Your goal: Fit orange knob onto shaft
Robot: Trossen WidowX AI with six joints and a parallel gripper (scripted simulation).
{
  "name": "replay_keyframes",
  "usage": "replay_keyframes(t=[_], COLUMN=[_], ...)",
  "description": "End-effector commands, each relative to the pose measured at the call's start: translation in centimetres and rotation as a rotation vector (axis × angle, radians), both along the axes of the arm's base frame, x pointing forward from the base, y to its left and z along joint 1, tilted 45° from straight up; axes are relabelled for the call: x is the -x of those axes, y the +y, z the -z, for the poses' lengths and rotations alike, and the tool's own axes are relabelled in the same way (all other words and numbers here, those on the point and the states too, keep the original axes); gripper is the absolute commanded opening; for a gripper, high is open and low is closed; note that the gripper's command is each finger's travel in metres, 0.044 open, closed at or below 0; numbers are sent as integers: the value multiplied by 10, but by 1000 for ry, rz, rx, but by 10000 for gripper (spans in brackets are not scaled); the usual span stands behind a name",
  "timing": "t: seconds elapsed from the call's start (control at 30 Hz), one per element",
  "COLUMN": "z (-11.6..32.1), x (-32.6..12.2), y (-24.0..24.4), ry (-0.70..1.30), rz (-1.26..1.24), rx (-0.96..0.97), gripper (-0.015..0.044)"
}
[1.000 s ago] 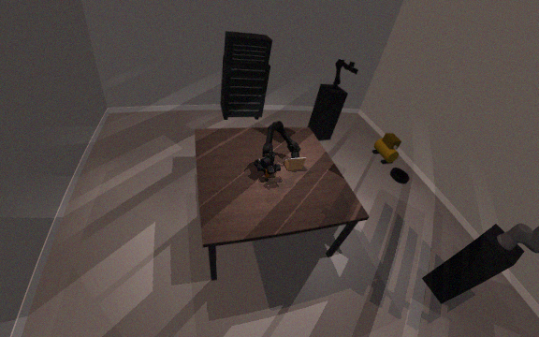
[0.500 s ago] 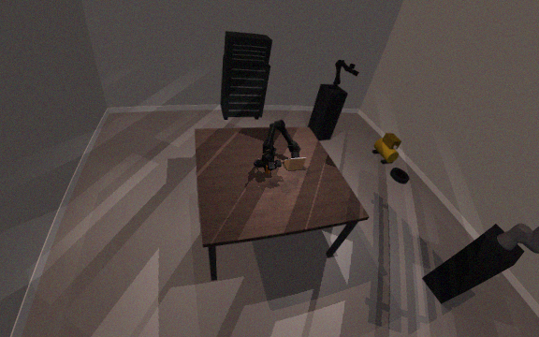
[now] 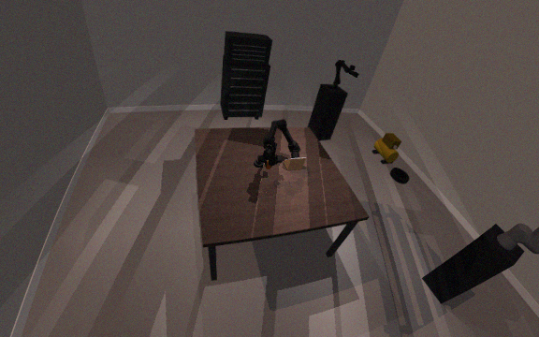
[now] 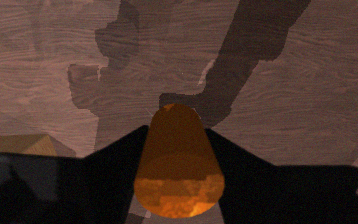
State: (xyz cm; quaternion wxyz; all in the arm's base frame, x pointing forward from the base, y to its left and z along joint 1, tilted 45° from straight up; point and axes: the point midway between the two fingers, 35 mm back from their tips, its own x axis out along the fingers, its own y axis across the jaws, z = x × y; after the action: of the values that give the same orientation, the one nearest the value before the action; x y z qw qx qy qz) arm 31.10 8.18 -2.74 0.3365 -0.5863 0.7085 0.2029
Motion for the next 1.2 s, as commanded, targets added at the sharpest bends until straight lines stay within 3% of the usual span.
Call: replay_keyframes(t=[0.0, 0.23, 1.17], z=[-12, -18, -62], x=[-1, -3, -12], y=[12, 11, -71], ry=[-5, -5, -6], rz=[4, 4, -3], rx=[-4, -5, -20], gripper=[0, 0, 0])
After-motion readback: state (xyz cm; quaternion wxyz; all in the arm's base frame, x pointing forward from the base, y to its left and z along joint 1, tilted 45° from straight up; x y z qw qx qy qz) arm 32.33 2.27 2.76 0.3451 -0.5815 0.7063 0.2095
